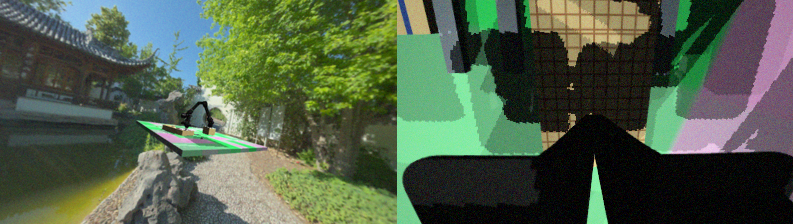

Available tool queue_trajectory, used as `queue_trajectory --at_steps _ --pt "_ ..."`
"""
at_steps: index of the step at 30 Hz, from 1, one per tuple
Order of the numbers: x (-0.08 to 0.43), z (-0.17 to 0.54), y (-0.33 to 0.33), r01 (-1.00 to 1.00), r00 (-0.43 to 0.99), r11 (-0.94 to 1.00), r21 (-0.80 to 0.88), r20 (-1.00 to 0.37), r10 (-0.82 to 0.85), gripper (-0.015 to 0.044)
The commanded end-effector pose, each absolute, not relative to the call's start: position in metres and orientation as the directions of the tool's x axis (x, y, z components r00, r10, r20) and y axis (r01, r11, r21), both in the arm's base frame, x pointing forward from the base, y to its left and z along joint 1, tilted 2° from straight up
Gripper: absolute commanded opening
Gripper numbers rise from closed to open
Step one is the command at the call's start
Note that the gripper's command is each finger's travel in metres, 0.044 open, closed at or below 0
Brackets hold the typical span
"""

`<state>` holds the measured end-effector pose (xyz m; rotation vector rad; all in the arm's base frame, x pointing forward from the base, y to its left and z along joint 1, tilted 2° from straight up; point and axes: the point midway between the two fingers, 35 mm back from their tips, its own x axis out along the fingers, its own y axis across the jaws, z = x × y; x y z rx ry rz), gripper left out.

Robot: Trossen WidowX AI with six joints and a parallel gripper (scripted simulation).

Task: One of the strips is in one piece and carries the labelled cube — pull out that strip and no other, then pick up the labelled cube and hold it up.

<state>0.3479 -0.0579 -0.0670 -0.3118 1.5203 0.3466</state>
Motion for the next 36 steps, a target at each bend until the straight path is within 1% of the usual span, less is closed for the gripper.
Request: queue_trajectory --at_steps 1,36 --pt "0.334 -0.072 -0.063 -0.405 -0.007 0.914 0.021 -1.000 0.020 0.0000" --pt "0.288 -0.073 -0.084 -0.405 -0.011 0.914 0.021 -1.000 0.018 0.0000"
